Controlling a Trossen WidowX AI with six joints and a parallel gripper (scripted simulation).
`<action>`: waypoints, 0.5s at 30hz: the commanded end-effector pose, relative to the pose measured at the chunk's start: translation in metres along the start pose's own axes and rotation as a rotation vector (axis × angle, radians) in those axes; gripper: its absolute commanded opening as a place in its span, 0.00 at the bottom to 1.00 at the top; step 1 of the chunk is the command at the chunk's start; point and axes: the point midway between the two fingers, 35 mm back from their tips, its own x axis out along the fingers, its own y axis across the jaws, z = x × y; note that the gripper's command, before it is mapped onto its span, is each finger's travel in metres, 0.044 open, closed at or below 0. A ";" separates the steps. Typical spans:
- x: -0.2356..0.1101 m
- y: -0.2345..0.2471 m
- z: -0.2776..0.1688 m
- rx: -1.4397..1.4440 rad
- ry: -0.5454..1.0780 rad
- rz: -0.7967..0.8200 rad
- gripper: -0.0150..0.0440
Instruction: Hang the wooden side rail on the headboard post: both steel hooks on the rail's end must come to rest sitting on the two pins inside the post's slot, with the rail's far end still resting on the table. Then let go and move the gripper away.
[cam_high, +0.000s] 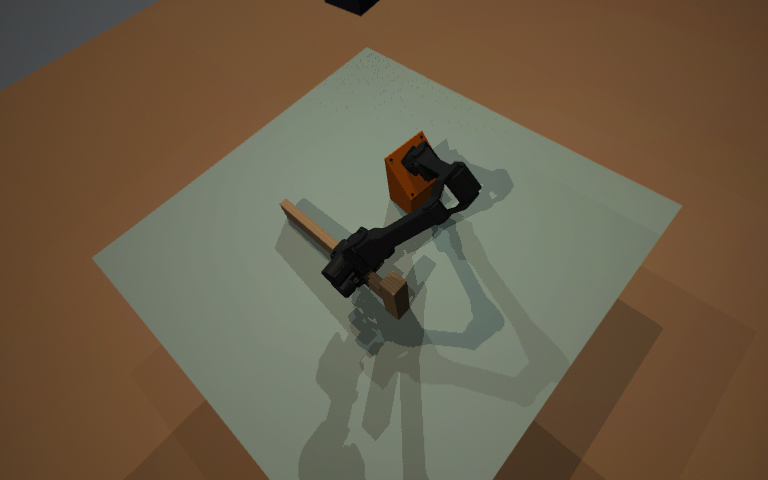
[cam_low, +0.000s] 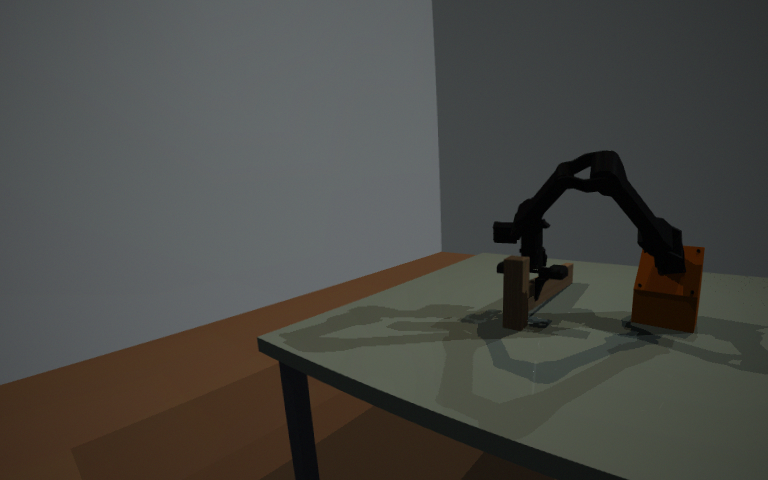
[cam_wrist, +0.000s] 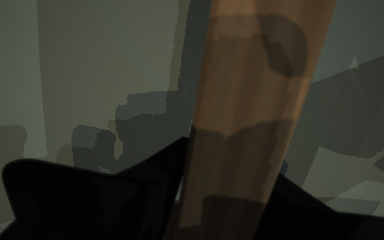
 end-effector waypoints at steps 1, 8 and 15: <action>-0.003 0.002 -0.001 0.003 0.001 0.010 0.25; -0.003 0.002 -0.002 0.003 0.001 0.010 0.25; -0.004 0.002 -0.003 0.003 0.001 0.010 0.25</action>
